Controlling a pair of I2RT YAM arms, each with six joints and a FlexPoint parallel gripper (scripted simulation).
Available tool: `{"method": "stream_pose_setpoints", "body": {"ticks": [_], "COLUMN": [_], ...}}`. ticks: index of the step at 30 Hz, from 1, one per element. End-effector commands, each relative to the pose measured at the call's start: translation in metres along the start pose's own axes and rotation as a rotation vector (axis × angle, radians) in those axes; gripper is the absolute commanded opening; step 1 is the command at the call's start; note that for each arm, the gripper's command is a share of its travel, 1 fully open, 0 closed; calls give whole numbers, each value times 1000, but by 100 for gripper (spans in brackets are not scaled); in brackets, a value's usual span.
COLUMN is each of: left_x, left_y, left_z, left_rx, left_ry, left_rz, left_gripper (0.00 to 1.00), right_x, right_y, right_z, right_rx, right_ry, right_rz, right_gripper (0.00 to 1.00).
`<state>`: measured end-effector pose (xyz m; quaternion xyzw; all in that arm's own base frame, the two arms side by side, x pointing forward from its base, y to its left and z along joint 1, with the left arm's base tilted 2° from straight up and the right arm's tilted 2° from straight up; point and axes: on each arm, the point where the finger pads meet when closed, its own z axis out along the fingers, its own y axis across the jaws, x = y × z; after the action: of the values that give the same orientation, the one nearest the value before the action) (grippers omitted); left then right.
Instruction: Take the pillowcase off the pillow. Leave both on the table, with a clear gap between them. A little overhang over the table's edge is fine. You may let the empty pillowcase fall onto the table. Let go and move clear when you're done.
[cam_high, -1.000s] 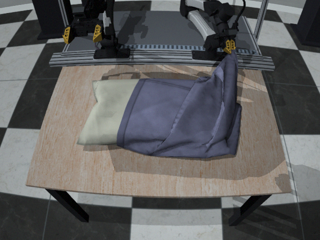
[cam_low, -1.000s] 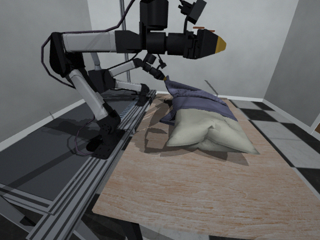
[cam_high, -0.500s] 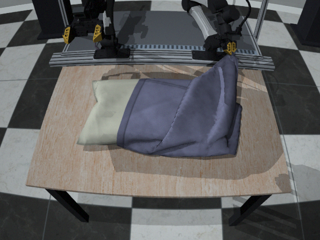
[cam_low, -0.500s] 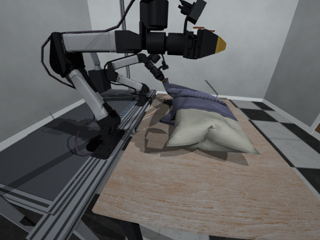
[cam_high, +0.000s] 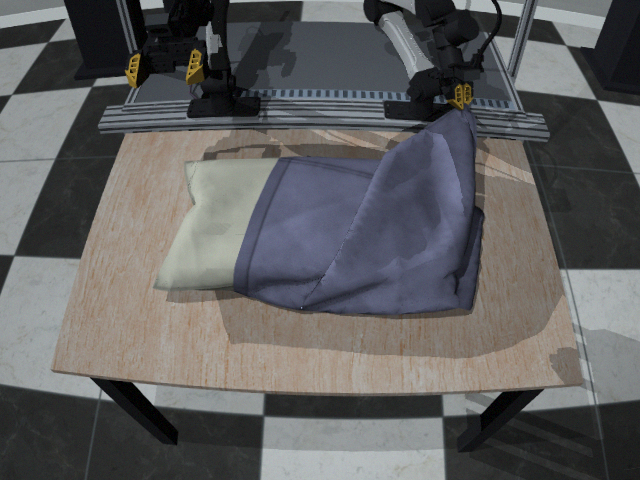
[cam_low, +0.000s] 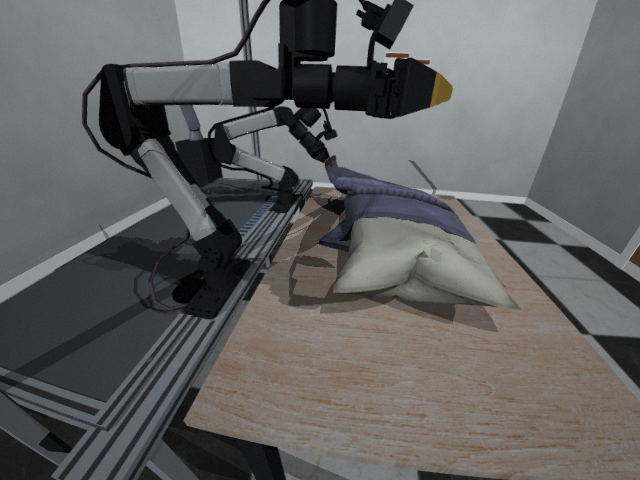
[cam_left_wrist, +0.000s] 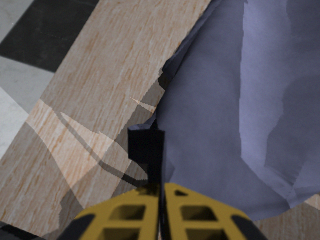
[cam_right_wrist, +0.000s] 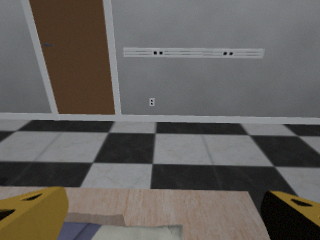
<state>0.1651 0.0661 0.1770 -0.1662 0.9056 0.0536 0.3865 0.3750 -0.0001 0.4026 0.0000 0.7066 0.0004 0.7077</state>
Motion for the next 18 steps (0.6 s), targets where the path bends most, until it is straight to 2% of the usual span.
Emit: {"method": "stream_pose_setpoints", "body": {"ticks": [1, 18], "left_x": [2, -3], "left_y": [1, 1], "left_z": [0, -2], "left_rx": [-10, -7], "left_ry": [13, -2], "left_rz": [-12, 0], "left_gripper": [0, 0], "right_x": [-10, -10], "right_y": [-2, -2], "right_z": [0, 0], "right_rx": [9, 9], "right_ry": [-20, -20], "right_rz": [-12, -12], "right_gripper": [100, 100]}}
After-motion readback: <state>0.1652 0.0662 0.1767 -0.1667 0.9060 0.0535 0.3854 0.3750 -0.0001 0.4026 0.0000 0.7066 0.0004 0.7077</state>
